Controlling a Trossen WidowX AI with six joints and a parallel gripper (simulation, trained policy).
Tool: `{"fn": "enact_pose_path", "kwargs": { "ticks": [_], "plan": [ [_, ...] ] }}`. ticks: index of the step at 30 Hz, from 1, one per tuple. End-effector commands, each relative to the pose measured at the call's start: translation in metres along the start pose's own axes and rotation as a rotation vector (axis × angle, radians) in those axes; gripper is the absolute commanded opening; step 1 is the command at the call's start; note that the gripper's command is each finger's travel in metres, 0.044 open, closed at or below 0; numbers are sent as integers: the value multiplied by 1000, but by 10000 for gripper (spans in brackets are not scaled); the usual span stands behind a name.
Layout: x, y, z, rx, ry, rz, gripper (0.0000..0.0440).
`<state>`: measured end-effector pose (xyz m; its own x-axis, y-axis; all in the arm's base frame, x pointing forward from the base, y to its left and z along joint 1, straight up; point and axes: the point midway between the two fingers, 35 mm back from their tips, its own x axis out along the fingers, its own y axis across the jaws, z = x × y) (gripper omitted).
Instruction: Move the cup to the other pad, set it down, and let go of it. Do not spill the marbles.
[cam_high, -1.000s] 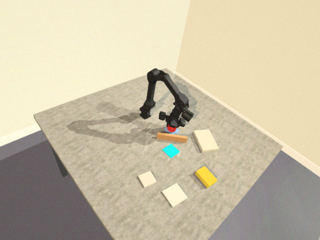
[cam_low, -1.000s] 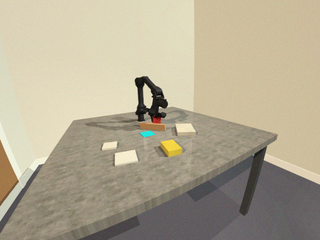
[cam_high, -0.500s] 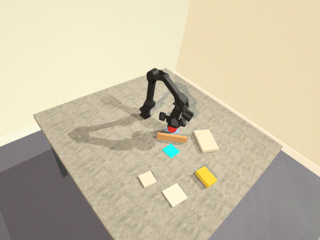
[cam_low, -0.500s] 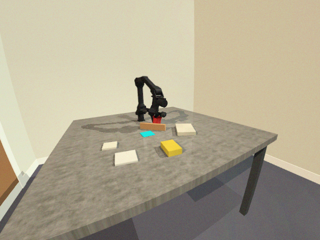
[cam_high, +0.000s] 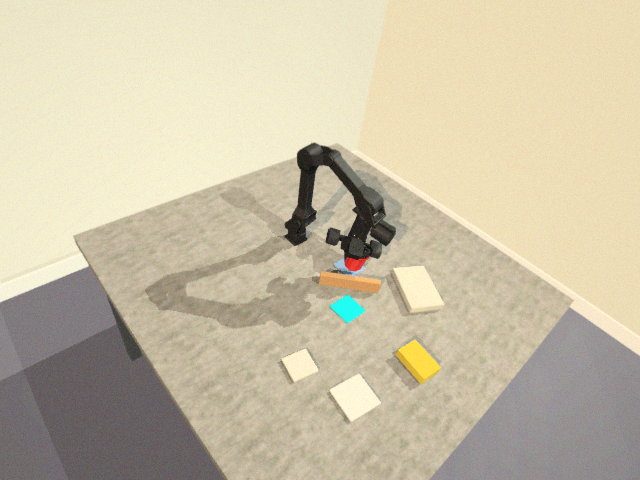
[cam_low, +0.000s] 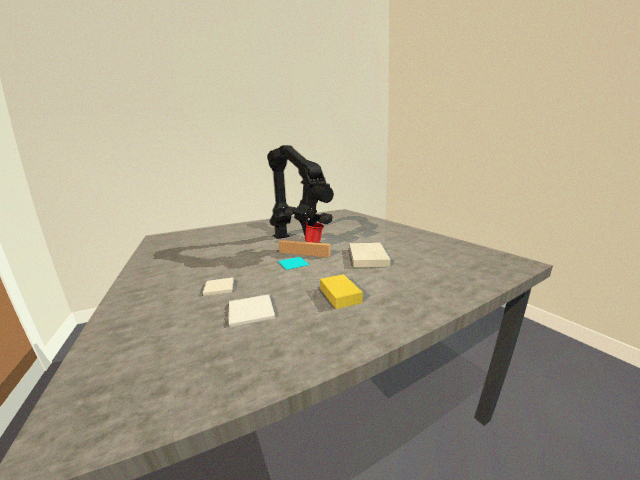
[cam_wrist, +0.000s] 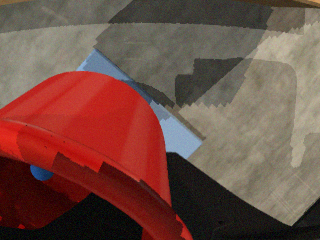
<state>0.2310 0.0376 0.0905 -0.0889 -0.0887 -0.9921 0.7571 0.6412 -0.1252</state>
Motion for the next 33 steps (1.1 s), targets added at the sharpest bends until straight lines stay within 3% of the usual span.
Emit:
{"fn": "enact_pose_path", "kwargs": {
  "ticks": [1,19,33],
  "plan": [
    [-14,1,5,38,-5,31,0],
    [-55,3,48,183,-72,147,0],
    [-55,5,105,290,-149,217,0]
  ]
}}
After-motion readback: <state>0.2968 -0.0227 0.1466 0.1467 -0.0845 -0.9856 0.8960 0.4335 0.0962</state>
